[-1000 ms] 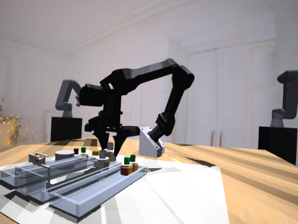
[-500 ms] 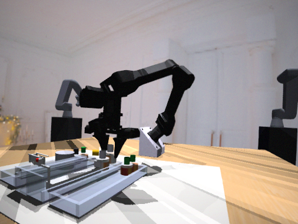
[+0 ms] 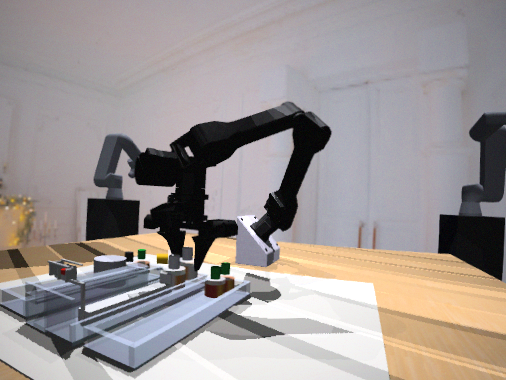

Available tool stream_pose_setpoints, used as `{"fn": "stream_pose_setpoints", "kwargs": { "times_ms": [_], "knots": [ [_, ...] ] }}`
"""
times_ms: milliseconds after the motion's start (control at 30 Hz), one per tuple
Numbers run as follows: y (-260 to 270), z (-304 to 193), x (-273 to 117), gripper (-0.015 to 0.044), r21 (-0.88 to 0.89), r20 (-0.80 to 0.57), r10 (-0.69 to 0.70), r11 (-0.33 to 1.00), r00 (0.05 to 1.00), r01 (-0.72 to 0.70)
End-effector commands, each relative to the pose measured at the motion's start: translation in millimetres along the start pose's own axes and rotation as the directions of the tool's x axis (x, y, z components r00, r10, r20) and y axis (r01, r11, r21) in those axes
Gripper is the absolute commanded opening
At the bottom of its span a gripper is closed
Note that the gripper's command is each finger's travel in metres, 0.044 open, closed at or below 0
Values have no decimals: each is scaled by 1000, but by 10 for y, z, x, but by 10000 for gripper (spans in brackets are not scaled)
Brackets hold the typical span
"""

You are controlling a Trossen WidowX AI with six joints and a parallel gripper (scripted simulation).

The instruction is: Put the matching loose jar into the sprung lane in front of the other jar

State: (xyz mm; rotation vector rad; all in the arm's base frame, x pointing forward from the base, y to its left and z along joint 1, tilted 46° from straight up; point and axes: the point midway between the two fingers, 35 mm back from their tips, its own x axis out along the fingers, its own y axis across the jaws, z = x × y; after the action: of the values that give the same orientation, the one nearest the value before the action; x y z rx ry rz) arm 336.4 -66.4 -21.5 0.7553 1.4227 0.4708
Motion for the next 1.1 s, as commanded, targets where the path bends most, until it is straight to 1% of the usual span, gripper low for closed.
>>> {"fn": "stream_pose_setpoints", "kwargs": {
  "times_ms": [0,1067],
  "knots": [
    [28,34,23,0,-10,12,8,1000,1000,-8],
    [40,7,90,0,-10,12,9,1000,1000,-9]
  ]
}}
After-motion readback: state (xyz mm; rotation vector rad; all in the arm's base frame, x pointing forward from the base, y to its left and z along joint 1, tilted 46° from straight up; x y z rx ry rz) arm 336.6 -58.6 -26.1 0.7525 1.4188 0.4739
